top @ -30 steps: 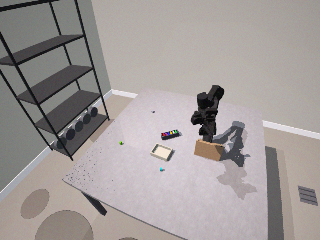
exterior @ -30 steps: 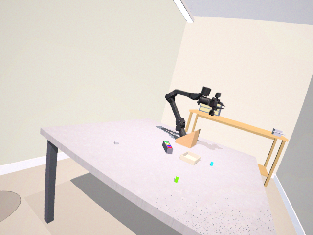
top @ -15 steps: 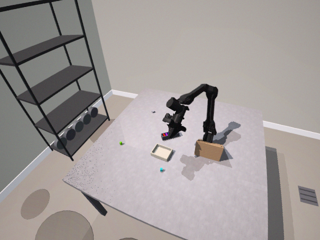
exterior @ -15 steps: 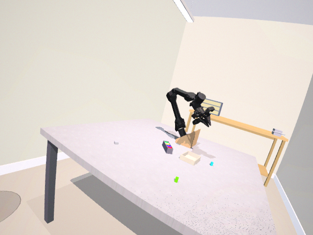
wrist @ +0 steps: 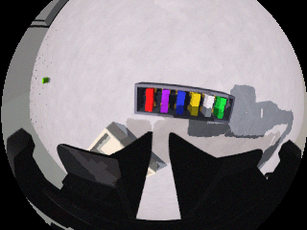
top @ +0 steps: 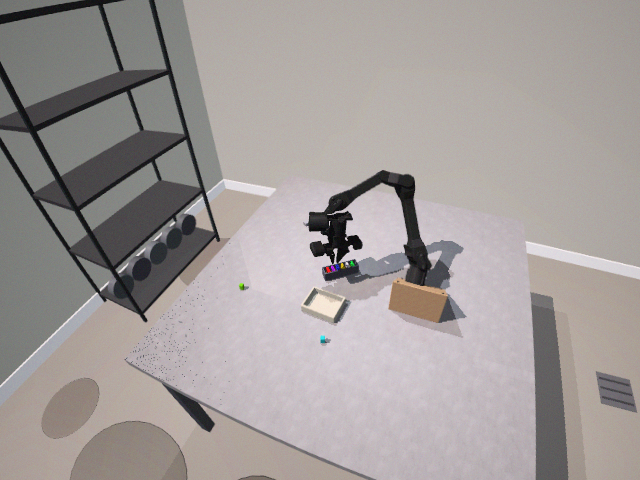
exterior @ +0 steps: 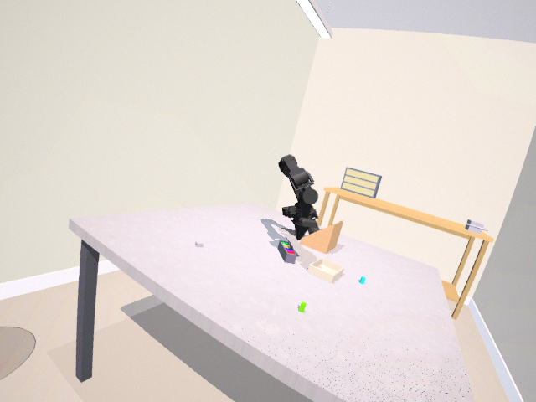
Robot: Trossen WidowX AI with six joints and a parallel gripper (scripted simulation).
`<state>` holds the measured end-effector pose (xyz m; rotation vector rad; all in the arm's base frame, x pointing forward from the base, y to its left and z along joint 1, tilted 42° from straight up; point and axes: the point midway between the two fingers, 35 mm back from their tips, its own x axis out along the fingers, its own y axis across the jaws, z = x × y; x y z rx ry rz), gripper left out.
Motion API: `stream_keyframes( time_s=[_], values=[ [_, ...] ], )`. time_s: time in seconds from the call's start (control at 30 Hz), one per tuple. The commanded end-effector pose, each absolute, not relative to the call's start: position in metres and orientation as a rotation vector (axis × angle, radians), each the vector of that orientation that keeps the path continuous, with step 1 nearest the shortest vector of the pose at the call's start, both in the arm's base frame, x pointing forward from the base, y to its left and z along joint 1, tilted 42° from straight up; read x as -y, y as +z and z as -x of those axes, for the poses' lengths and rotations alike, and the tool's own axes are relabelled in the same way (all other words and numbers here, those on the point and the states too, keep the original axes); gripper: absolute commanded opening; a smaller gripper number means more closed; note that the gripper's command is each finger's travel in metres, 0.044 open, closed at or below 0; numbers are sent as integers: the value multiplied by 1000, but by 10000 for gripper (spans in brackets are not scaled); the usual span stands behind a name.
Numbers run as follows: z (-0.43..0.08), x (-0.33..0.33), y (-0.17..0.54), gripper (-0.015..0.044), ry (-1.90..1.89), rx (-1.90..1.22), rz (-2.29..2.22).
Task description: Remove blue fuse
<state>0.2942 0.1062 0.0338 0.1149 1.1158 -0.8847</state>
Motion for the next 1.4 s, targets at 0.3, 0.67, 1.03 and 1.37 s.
stream_keyframes(
  time_s=[0.3,0.67,1.03,1.37],
  values=[
    [-302,-77,40,74,-983,-1074,-51],
    [-302,-70,32,74,-983,-1074,-51],
    [-302,-63,23,74,-983,-1073,-50],
    [-302,-57,17,74,-983,-1073,-50]
  ],
)
